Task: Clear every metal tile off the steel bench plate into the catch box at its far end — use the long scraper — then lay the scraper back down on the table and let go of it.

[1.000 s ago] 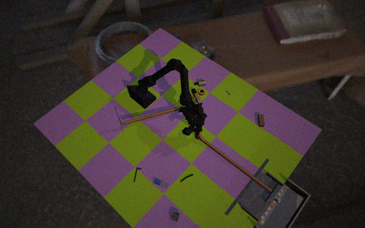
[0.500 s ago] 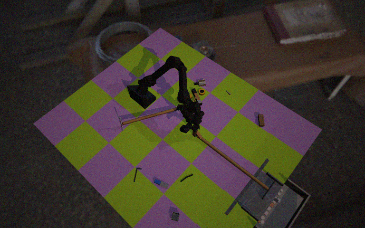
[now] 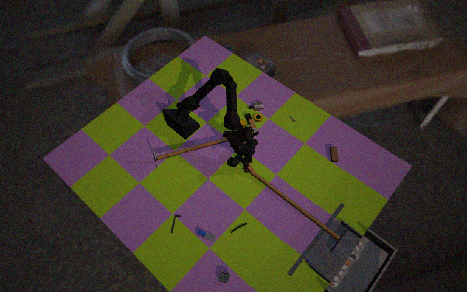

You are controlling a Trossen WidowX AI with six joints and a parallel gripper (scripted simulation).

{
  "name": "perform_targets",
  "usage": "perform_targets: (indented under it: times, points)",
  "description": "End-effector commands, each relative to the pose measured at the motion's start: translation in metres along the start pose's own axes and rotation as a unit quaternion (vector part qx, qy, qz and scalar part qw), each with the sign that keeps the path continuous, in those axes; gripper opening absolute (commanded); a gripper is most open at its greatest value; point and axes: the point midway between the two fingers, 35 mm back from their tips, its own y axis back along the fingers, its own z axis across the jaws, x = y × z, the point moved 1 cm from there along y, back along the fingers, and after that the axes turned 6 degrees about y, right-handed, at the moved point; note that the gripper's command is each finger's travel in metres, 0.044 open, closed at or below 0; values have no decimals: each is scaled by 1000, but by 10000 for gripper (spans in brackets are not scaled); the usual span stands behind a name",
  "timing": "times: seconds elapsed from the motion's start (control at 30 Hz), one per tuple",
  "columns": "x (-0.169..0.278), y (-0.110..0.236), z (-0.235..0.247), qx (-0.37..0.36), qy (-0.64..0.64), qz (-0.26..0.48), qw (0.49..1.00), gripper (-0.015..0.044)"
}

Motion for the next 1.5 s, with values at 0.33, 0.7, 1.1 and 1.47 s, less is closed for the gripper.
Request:
perform_targets:
  times: [0.33,0.7,1.1,1.47]
  points:
    - [11,17,4,-1,5,-7,1000,0]
    - [25,27,6,-1,5,-7,1000,0]
    - [40,38,8,0,4,-8,1000,0]
    - [55,48,10,0,4,-8,1000,0]
